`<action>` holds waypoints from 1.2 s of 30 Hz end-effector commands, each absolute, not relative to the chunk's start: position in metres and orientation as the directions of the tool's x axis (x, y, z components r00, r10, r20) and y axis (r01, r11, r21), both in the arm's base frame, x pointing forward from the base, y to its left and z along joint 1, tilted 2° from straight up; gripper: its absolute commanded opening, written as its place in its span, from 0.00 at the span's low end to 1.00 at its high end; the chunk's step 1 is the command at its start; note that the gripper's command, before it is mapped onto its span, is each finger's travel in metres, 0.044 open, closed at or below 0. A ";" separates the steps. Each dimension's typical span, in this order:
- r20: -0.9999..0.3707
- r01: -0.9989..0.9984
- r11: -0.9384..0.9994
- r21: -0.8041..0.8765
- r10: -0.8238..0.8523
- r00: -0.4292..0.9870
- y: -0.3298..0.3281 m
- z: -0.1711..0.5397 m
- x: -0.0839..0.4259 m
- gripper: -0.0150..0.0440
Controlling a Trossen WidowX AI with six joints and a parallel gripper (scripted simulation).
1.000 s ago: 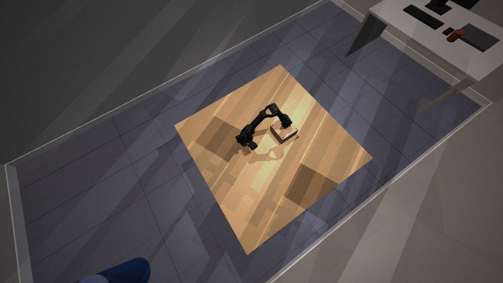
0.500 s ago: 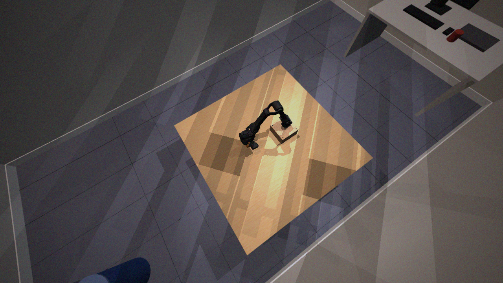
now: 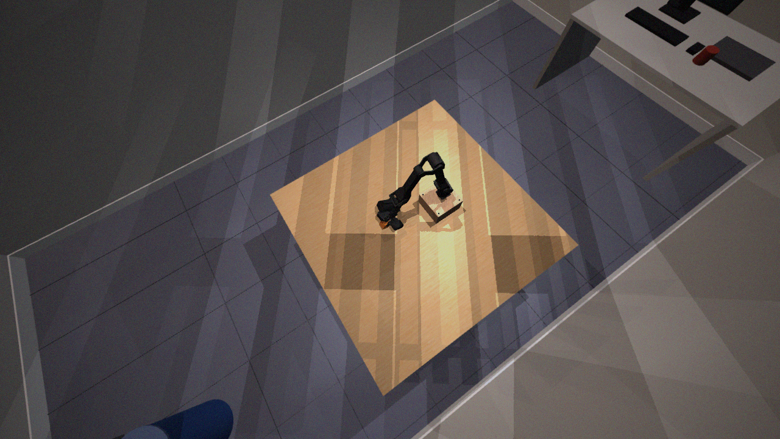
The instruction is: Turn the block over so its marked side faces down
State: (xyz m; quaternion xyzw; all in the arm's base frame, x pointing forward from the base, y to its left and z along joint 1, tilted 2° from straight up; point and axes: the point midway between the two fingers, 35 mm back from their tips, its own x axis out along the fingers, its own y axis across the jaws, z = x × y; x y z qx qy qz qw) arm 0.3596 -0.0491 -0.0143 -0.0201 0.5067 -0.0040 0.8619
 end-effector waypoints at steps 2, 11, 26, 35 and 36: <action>-0.858 -0.023 0.999 -0.040 -0.022 0.514 -0.048 -0.014 0.357 0.25; -0.791 -0.018 0.999 -0.034 -0.016 0.611 -0.050 -0.032 0.367 0.25; -0.647 -0.017 0.999 -0.032 -0.008 0.762 -0.051 -0.050 0.368 0.25; -0.547 -0.020 0.999 -0.036 -0.002 0.837 -0.050 -0.049 0.360 0.25; -0.536 -0.021 0.999 -0.037 -0.002 0.844 -0.050 -0.048 0.358 0.25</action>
